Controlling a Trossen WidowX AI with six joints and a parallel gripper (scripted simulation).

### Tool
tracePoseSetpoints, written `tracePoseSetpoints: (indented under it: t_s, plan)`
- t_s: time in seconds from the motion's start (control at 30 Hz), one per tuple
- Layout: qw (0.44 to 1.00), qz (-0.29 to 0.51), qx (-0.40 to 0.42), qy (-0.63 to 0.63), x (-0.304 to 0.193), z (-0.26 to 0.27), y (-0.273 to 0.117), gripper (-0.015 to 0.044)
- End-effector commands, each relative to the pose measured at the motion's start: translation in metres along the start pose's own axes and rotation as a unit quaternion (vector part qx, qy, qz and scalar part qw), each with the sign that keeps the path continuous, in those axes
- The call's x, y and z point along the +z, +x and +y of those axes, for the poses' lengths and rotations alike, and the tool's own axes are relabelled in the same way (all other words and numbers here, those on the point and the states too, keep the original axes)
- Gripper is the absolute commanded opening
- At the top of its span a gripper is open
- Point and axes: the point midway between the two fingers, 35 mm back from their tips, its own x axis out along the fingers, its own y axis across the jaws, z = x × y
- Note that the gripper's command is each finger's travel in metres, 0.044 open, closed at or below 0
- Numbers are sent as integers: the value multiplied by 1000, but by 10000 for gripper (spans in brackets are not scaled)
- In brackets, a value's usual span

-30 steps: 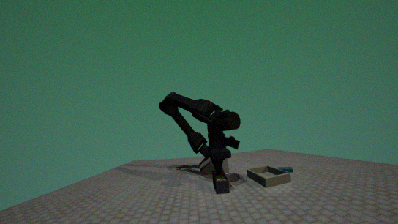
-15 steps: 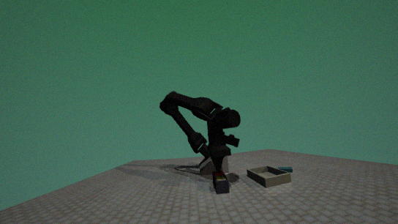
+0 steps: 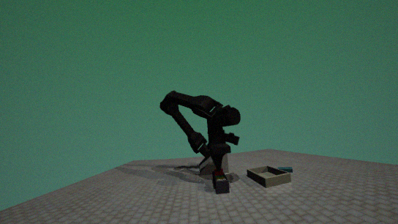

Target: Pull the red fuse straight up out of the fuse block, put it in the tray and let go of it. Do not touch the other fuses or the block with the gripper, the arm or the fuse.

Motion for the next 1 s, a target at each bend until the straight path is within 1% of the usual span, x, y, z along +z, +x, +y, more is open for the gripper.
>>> tracePoseSetpoints:
  t_s: [0.0, 0.97]
  plan:
    - [1000, -2, -1, 3, 0, 0, -4, 0]
    - [1000, -2, -2, 2, 0, 0, -18, 0]
